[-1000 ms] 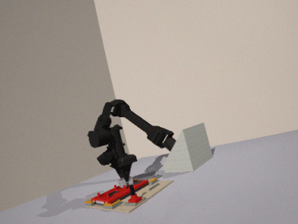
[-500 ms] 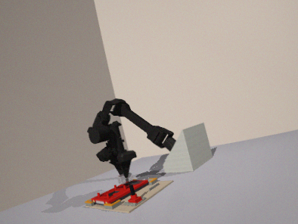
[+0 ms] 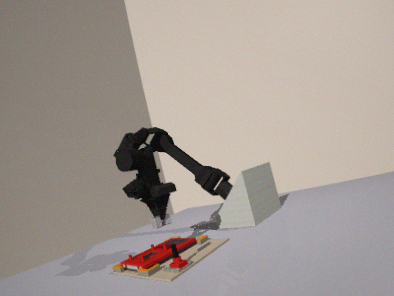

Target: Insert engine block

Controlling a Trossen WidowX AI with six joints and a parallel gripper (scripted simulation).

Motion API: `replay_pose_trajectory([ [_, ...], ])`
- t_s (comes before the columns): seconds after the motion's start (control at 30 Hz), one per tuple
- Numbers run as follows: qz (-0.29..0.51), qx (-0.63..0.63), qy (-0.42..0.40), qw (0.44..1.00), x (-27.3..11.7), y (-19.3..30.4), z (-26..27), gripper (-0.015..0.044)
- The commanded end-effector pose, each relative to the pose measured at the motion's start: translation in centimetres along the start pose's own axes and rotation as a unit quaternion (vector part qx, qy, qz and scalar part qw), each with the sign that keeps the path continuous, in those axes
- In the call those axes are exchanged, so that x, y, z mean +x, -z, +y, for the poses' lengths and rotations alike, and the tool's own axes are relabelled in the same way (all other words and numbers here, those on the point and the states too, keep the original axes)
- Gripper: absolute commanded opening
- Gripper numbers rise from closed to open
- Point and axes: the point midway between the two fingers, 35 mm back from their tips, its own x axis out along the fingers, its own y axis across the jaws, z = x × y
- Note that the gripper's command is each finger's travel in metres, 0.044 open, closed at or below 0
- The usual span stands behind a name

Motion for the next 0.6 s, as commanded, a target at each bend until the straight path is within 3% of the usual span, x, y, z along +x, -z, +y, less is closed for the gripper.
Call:
replay_pose_trajectory([
  [0.0, -0.003, 0.006, -0.005, 1.0, -1.5, -0.2, 0.0, 0.0],
  [0.57, 0.0, 0.008, 0.0, 1.0, -6.3, 0.7, -0.4, 0.0],
])
